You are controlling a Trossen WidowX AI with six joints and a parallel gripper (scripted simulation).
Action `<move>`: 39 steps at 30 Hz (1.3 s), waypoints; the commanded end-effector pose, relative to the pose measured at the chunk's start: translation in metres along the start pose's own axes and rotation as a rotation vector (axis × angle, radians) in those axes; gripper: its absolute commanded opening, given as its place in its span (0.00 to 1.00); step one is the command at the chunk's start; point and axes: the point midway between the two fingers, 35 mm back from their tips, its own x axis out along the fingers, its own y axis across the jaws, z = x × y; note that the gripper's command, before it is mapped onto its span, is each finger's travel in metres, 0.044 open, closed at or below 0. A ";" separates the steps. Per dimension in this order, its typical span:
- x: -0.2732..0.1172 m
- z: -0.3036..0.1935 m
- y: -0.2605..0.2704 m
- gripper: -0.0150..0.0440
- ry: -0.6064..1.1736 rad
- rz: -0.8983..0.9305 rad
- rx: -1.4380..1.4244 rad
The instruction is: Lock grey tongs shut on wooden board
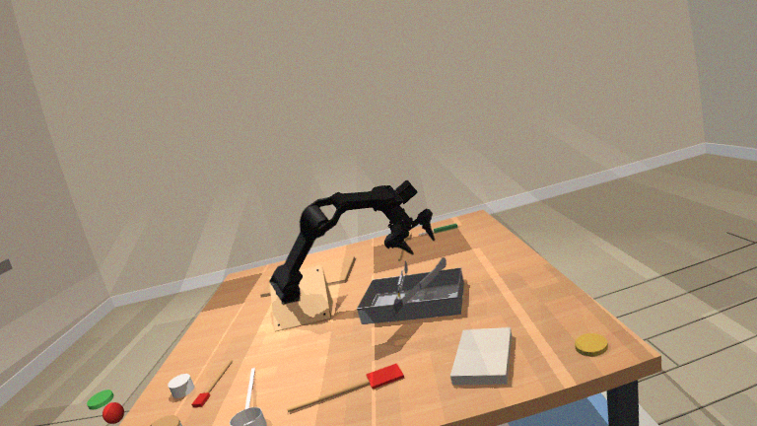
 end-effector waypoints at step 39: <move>-0.015 0.197 -0.005 1.00 -0.126 -0.432 0.125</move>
